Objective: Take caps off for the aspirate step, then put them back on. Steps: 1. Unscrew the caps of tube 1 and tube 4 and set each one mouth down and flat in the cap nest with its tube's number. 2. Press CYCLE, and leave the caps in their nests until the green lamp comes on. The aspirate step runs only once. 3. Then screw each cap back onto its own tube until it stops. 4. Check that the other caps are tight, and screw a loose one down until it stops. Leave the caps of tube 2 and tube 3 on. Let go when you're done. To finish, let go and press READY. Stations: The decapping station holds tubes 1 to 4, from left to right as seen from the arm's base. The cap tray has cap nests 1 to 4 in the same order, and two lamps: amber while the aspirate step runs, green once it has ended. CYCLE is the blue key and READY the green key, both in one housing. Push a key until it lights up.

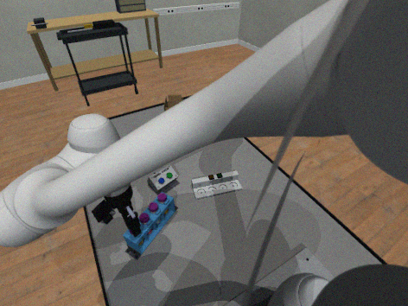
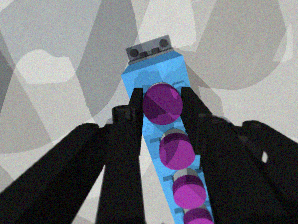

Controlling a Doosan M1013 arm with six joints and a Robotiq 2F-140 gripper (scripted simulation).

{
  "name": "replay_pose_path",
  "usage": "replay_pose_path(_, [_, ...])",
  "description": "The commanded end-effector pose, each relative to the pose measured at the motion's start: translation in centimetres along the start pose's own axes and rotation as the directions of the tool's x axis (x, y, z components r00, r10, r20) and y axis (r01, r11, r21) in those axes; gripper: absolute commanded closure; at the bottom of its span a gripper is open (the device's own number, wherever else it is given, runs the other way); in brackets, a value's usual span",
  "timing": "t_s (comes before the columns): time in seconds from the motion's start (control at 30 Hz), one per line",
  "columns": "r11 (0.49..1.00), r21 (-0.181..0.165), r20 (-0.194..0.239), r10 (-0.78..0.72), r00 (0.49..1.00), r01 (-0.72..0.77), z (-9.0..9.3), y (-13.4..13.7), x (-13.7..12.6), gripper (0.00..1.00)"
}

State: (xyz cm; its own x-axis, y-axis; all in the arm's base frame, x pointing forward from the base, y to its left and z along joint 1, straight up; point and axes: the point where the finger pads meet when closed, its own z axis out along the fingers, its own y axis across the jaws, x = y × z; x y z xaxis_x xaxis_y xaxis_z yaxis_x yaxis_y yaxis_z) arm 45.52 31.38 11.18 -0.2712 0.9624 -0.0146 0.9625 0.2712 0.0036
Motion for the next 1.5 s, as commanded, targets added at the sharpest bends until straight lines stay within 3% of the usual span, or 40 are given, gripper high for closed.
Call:
replay_pose_path(0.0, [0.987,0.001,-0.013,-0.162,0.987,0.162,-0.06,0.04,0.0,0.7])
replay_pose_path(0.2, [0.895,-0.003,-0.013,-0.447,0.895,0.447,-0.07,0.04,0.0,0.7])
replay_pose_path(0.43, [0.689,-0.008,-0.011,-0.724,0.689,0.724,-0.08,0.04,0.0,0.7])
replay_pose_path(0.67, [0.689,-0.008,-0.011,-0.724,0.689,0.724,-0.09,0.04,0.0,0.7])
replay_pose_path(0.7, [0.689,-0.008,-0.011,-0.724,0.689,0.724,-0.09,0.04,0.0,0.59])
replay_pose_path(0.87, [0.689,-0.008,-0.011,-0.724,0.689,0.724,-0.09,0.04,0.0,0.59])
replay_pose_path(1.1, [0.69,-0.007,-0.011,-0.724,0.689,0.724,-0.1,0.04,0.0,0.59])
replay_pose_path(1.17, [0.8,-0.006,-0.012,-0.6,0.8,0.6,-0.09,0.04,0.0,0.59])
replay_pose_path(1.23, [0.879,-0.004,-0.013,-0.477,0.879,0.477,-0.09,0.04,0.0,0.59])
replay_pose_path(1.47, [0.988,0.001,-0.015,-0.157,0.987,0.157,-0.09,0.04,0.0,0.59])
